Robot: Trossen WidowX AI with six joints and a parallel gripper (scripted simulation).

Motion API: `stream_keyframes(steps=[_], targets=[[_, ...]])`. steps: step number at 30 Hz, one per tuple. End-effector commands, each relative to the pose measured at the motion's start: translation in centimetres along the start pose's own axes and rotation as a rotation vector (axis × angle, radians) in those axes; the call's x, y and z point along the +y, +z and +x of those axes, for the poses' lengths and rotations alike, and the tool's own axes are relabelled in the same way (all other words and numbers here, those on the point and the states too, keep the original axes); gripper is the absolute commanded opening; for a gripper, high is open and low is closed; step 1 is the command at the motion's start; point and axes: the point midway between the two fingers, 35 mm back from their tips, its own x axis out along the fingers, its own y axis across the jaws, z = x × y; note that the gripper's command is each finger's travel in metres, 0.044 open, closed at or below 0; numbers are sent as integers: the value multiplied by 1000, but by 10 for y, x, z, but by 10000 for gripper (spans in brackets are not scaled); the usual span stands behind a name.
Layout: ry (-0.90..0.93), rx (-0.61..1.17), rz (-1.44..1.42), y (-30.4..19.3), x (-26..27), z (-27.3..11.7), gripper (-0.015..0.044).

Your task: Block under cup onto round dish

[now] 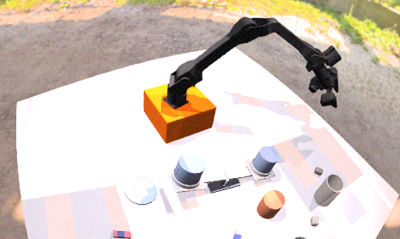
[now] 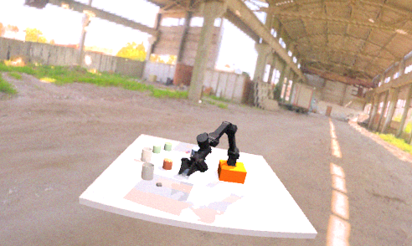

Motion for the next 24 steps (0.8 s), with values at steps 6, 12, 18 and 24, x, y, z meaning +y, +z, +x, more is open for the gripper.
stream_keyframes(steps=[6, 12, 18, 24], targets=[[36, 8, 150, -10, 15, -19, 440], [85, 26, 350, -20, 35, -45, 440], [134, 52, 546, -26, 55, -71, 440], [177, 87, 745, -30, 76, -98, 440]])
